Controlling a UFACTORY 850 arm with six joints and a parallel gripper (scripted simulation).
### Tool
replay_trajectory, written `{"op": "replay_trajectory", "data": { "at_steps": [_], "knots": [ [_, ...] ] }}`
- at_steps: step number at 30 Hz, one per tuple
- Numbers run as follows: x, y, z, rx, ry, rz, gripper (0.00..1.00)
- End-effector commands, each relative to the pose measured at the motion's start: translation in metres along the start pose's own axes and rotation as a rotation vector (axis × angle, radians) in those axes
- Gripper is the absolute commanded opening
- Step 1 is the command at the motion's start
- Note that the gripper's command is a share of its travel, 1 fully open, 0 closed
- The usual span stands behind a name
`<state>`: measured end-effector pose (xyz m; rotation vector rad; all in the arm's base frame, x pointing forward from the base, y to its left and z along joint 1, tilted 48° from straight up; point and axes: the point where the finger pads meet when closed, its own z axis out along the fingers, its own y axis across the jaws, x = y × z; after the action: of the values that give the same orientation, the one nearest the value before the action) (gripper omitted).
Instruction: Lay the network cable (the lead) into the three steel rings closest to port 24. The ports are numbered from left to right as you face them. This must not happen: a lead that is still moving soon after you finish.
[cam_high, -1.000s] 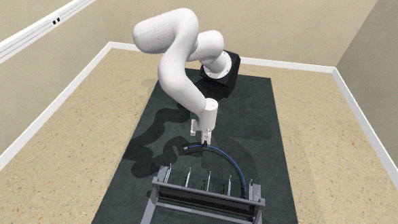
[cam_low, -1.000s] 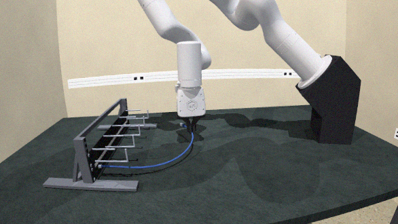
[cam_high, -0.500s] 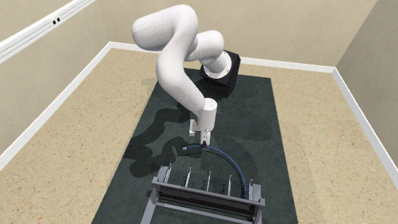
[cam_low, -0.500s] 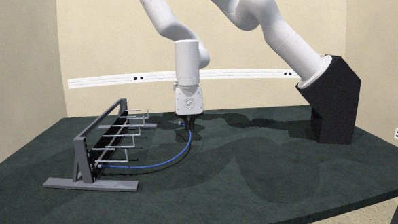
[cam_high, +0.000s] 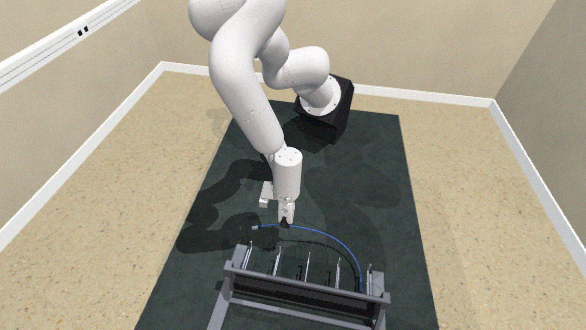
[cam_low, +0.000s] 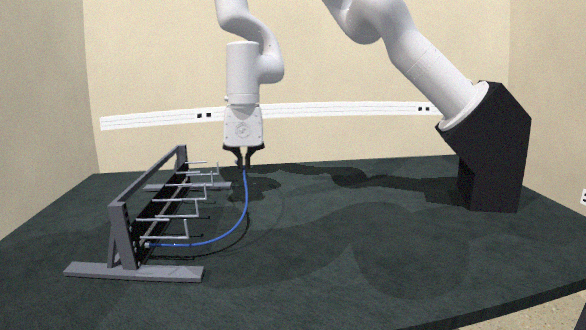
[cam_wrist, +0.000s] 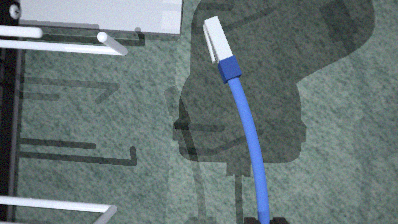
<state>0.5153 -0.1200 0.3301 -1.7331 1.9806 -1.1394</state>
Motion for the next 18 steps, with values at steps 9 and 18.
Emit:
{"op": "replay_trajectory", "data": {
  "at_steps": [9, 18],
  "knots": [
    [0.037, -0.070, -0.040, -0.034, 0.020, 0.044, 0.00],
    [0.055, -0.104, -0.060, -0.033, 0.019, 0.070, 0.00]
  ]
}}
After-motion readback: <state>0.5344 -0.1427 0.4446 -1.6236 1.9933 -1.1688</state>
